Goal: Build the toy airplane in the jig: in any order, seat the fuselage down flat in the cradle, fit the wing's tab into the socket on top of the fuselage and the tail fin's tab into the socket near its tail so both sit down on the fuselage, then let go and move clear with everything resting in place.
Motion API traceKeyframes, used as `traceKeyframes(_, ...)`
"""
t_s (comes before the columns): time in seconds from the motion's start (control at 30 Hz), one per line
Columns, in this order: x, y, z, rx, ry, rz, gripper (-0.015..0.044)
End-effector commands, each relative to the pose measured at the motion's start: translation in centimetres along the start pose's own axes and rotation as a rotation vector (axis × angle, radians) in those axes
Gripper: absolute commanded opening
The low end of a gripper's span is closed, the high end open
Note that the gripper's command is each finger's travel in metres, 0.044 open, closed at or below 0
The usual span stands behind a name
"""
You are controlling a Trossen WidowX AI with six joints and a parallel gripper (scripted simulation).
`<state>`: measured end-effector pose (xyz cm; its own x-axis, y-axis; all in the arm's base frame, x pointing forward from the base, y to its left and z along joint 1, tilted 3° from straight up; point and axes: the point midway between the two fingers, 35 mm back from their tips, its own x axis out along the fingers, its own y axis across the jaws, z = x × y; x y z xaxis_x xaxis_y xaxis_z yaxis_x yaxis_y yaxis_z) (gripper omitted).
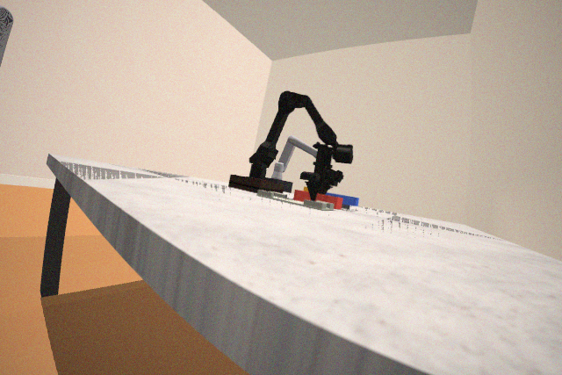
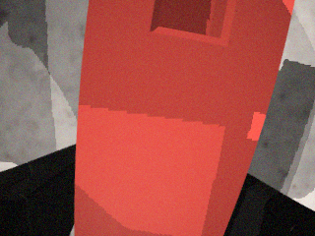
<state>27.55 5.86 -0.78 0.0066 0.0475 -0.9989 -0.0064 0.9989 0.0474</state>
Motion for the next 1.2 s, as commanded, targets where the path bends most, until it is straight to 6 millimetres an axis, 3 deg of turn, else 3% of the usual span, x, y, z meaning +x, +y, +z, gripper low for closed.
traceKeyframes(0.0, 0.1, 0.0, 0.0, 0.003, 0.0, 0.003, 0.0184)
traceKeyframes(0.13, 0.1, 0.0, 0.0, 0.003, 0.0, 0.003, 0.0157)
traceKeyframes(0.33, -1.0, 0.1, 0.3, 0.003, 0.0, 0.003, 0.0)
traceKeyframes(1.17, -8.7, 0.1, 0.8, 0.003, -0.001, 0.003, 0.0)
